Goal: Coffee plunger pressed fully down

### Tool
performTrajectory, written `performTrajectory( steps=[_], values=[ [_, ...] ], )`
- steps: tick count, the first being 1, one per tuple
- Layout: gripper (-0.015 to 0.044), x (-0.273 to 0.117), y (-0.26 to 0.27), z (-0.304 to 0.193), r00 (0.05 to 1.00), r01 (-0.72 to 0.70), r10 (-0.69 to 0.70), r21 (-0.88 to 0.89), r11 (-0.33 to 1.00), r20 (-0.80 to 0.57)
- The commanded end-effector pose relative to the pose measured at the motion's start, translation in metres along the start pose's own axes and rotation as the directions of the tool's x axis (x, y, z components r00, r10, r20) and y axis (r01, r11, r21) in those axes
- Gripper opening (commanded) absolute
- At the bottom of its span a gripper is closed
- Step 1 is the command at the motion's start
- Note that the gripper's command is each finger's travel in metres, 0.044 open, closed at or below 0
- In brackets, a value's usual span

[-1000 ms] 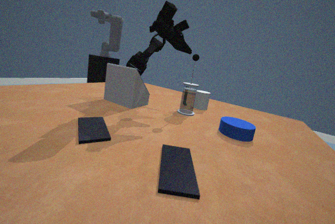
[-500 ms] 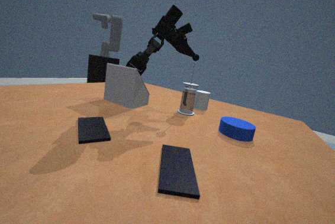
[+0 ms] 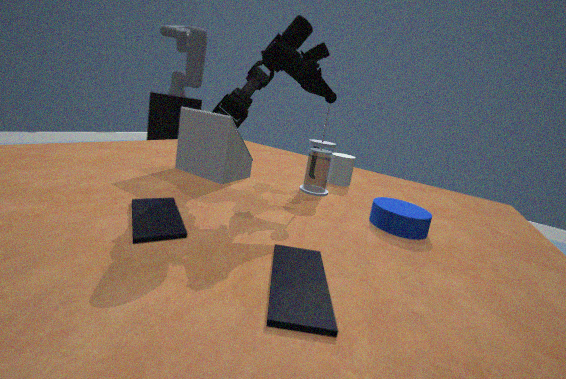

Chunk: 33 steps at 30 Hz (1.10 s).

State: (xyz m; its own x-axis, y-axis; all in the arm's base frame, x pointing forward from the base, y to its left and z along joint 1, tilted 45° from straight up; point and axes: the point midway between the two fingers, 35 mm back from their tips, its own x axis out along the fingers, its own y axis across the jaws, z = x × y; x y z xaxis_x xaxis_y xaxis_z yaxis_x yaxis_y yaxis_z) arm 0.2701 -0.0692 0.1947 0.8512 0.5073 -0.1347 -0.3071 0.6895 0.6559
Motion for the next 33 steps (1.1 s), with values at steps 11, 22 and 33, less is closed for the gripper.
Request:
performTrajectory(
  steps=[11,22,33],
  values=[
    [0.0123,0.001,0.001,0.000,1.000,0.003,-0.003,-0.002,1.000,0.005],
    [0.0123,0.003,0.000,-0.003,1.000,0.005,-0.005,-0.003,1.000,0.002],
    [0.0123,0.014,-0.004,-0.016,1.000,0.010,-0.010,-0.005,1.000,-0.006]
  ],
)
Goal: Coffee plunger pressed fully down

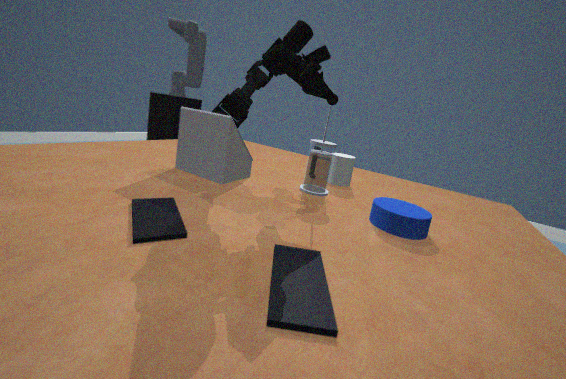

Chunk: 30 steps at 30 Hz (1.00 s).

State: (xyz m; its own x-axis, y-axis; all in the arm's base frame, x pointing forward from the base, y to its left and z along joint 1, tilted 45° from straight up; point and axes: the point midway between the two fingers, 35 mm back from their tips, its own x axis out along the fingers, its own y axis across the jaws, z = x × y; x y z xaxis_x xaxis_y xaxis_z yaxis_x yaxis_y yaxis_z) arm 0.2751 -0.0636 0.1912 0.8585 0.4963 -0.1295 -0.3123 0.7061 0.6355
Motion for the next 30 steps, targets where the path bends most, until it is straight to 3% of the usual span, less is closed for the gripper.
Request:
performTrajectory(
  steps=[1,30],
  values=[
    [0.0123,0.008,-0.004,-0.014,1.000,0.004,-0.003,0.021,1.000,-0.019],
    [0.0123,0.037,-0.008,-0.052,1.000,0.006,-0.006,0.019,1.000,-0.020]
  ],
)
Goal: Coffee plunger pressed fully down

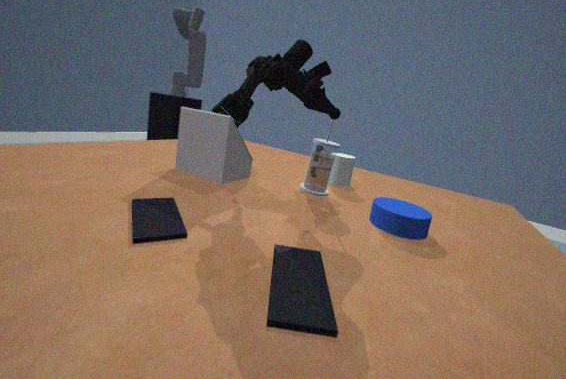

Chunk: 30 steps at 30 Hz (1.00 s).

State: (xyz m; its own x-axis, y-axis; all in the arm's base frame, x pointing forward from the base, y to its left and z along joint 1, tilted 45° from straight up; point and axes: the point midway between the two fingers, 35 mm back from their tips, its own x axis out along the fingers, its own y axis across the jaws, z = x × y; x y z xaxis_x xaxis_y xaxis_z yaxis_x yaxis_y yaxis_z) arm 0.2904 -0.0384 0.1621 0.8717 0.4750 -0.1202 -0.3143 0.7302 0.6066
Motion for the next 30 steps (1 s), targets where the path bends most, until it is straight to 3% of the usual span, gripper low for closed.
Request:
performTrajectory(
  steps=[1,30],
  values=[
    [0.0123,0.008,-0.002,-0.025,0.999,-0.007,0.009,0.054,0.999,-0.042],
    [0.0123,0.032,0.002,-0.037,0.999,-0.018,0.020,0.058,0.998,-0.026]
  ],
)
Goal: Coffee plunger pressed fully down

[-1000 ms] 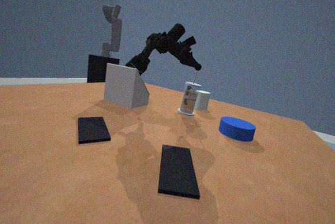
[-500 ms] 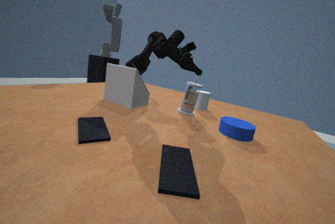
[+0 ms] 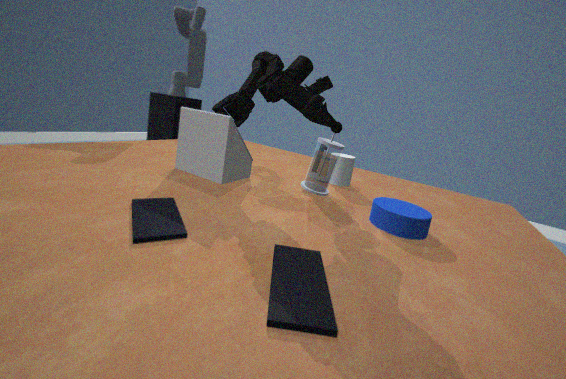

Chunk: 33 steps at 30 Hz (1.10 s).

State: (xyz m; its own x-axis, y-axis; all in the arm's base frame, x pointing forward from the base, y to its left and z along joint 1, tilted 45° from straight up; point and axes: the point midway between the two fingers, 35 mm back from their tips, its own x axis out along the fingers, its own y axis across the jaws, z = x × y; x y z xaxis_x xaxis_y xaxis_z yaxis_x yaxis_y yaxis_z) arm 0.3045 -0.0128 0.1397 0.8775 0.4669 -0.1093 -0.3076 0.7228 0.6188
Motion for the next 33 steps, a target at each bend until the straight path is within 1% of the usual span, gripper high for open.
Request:
performTrajectory(
  steps=[1,33],
  values=[
    [0.0123,0.0049,0.0007,-0.0119,0.999,-0.019,0.020,0.043,0.999,-0.041],
    [0.0123,0.0083,-0.0030,-0.0089,0.999,-0.019,0.021,0.043,0.999,-0.041]
  ],
)
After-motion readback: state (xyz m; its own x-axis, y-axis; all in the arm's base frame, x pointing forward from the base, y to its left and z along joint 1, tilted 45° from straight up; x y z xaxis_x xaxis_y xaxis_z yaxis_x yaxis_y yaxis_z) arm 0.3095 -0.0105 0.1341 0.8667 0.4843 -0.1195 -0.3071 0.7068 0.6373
